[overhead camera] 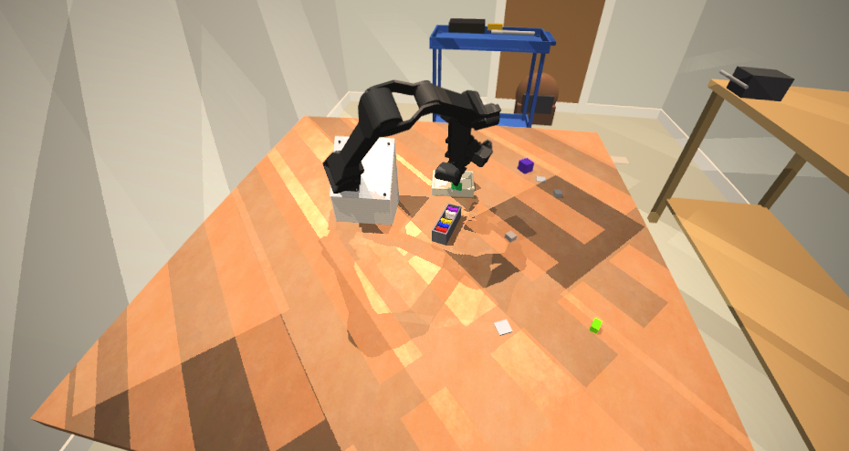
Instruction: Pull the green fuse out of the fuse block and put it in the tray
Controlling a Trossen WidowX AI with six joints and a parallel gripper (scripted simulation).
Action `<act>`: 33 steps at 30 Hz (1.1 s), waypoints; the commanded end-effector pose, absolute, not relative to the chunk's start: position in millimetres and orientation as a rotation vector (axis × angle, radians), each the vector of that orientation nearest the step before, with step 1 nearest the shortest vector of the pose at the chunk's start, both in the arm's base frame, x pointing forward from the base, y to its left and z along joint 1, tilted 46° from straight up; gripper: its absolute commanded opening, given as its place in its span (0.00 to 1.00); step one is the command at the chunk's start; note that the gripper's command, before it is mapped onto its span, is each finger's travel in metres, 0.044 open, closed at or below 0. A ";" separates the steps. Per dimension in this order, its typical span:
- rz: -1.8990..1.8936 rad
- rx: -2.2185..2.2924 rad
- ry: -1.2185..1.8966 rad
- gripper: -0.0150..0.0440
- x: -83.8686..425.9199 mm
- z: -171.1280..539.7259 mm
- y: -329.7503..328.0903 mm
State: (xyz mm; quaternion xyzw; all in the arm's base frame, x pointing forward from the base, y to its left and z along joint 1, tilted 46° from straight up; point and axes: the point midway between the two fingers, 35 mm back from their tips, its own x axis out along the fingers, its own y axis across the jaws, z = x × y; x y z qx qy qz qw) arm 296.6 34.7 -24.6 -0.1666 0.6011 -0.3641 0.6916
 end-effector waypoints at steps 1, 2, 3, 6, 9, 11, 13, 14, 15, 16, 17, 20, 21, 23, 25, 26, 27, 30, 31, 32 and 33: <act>-0.810 -0.372 1.347 0.25 298.0 -39.9 51.2; -0.810 -0.372 1.347 0.25 298.2 -43.6 55.0; -0.810 -0.372 1.347 0.25 298.4 -47.3 58.8; -0.810 -0.372 1.347 0.25 298.2 -58.8 70.2; -0.811 -0.372 1.347 0.25 297.2 -70.6 81.3; -0.812 -0.372 1.347 0.25 296.1 -78.7 88.5; -0.813 -0.372 1.346 0.25 294.6 -86.8 95.6; -0.814 -0.373 1.346 0.25 293.7 -90.9 99.1; -0.815 -0.373 1.346 0.25 292.7 -95.1 102.5; -0.815 -0.373 1.345 0.25 291.6 -99.3 105.9; -0.816 -0.374 1.345 0.25 290.5 -103.5 109.2; -0.820 -0.375 1.343 0.25 286.7 -115.5 118.4; -0.820 -0.375 1.343 0.25 286.0 -117.6 119.9; -0.821 -0.375 1.343 0.25 285.7 -118.3 120.4; -0.821 -0.375 1.343 0.25 285.7 -118.5 120.2; -0.821 -0.375 1.343 0.25 285.8 -119.1 119.7; -0.821 -0.375 1.343 0.25 285.9 -120.0 118.8; -0.820 -0.376 1.343 0.25 286.1 -123.6 115.3; -0.820 -0.376 1.343 0.25 286.2 -124.7 114.2; -0.820 -0.376 1.343 0.25 286.3 -125.9 113.0; -0.820 -0.376 1.343 0.25 286.3 -127.1 111.9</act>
